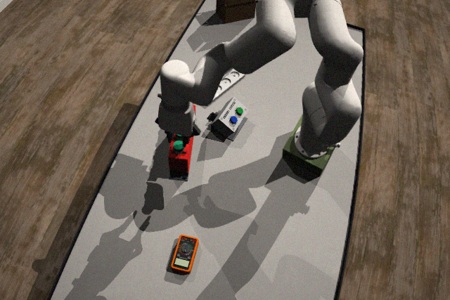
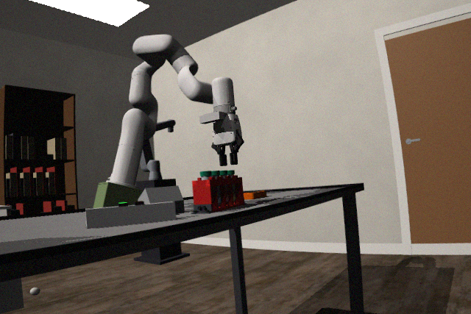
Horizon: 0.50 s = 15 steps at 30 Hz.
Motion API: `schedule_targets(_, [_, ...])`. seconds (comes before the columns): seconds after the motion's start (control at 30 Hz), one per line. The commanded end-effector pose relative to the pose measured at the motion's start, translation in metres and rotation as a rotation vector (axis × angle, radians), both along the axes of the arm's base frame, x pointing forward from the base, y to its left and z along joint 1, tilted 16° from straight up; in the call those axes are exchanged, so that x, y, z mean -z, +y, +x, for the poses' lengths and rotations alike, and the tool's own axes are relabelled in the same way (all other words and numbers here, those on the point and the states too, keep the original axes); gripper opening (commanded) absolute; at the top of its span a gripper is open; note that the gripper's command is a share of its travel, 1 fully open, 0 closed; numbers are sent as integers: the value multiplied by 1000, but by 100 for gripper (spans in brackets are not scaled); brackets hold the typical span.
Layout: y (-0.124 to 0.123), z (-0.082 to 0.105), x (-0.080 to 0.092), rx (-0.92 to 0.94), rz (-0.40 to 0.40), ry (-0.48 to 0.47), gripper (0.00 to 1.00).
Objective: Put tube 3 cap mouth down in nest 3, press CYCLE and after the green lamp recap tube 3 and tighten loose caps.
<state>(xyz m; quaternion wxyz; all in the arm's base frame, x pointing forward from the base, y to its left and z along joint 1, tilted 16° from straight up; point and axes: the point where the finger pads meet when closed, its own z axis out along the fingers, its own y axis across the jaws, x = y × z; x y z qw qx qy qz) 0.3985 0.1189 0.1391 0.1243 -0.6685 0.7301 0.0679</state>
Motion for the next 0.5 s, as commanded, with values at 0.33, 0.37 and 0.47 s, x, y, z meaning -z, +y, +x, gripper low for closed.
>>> schedule_targets(0.33, [-44, 7, -6, -378, -37, -110, 46])
schedule_targets(0.37, [-44, 7, -6, -378, -37, -110, 46])
schedule_targets(0.47, [-54, 9, -3, -467, -45, -134, 46])
